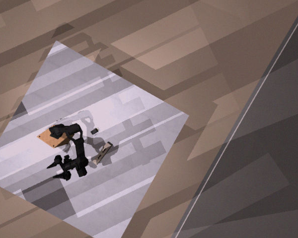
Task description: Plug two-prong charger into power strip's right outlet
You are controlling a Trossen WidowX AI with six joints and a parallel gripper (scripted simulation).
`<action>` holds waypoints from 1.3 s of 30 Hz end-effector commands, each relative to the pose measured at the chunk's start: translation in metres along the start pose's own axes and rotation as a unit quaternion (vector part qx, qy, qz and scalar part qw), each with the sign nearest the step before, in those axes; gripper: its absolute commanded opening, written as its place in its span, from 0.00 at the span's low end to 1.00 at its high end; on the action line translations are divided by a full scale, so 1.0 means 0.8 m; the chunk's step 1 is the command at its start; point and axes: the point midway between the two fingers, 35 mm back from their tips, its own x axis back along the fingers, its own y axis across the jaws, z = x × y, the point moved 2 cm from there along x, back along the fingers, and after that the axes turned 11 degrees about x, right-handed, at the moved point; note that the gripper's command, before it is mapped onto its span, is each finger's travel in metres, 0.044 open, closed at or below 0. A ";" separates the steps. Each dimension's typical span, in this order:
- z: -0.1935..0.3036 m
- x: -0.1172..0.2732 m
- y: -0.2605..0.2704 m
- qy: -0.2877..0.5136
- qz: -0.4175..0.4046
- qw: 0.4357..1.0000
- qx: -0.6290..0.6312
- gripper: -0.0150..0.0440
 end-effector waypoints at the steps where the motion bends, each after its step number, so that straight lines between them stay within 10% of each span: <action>1: 0.000 0.001 0.000 -0.001 0.001 1.000 -0.001 0.98; 39: -0.112 0.170 0.004 -0.330 0.292 0.882 -0.168 1.00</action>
